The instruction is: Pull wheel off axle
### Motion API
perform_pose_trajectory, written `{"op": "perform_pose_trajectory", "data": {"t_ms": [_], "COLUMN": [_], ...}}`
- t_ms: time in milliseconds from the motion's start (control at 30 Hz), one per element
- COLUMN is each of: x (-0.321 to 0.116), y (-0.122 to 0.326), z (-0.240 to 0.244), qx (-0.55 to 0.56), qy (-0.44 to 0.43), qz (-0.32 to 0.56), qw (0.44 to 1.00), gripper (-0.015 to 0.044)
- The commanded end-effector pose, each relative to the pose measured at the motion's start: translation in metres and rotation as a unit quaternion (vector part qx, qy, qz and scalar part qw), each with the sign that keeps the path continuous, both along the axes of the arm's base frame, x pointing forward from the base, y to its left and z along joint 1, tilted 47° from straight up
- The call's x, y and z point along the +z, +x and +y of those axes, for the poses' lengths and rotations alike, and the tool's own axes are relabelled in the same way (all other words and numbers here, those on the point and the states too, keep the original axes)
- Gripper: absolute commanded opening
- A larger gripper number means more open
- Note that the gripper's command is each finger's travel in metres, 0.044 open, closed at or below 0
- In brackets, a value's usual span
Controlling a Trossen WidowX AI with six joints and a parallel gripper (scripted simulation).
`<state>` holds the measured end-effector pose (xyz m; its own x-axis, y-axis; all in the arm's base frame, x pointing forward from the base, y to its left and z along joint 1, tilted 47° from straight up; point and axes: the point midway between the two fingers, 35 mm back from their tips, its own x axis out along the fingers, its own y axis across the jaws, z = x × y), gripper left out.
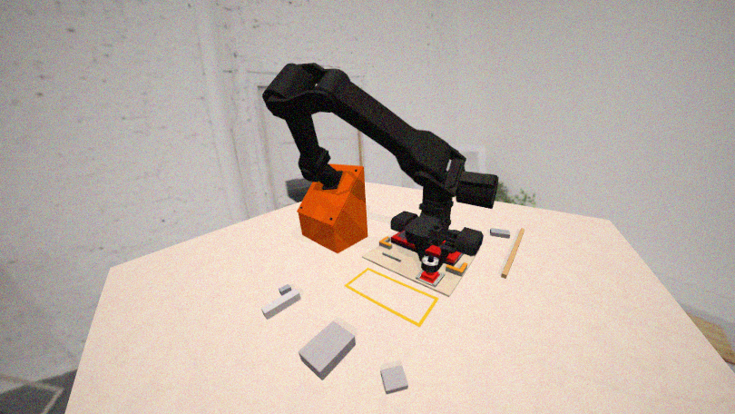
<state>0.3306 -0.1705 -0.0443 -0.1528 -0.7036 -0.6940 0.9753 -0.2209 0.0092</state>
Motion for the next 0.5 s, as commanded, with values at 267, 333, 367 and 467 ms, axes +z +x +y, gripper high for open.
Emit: {"op": "perform_pose_trajectory", "data": {"t_ms": [267, 333, 367, 467], "x": [0.010, 0.010, 0.012, 0.023], "y": [0.002, 0.002, 0.002, 0.006], "z": [0.011, 0.011, 0.012, 0.026], "qx": [0.023, 0.023, 0.023, 0.024], "qy": [-0.003, -0.003, -0.003, -0.002], "qz": [0.008, 0.008, 0.008, 0.008], "qw": [1.000, 1.000, 1.000, 1.000], "gripper": [0.0184, 0.0236, 0.0262, 0.0300]}}
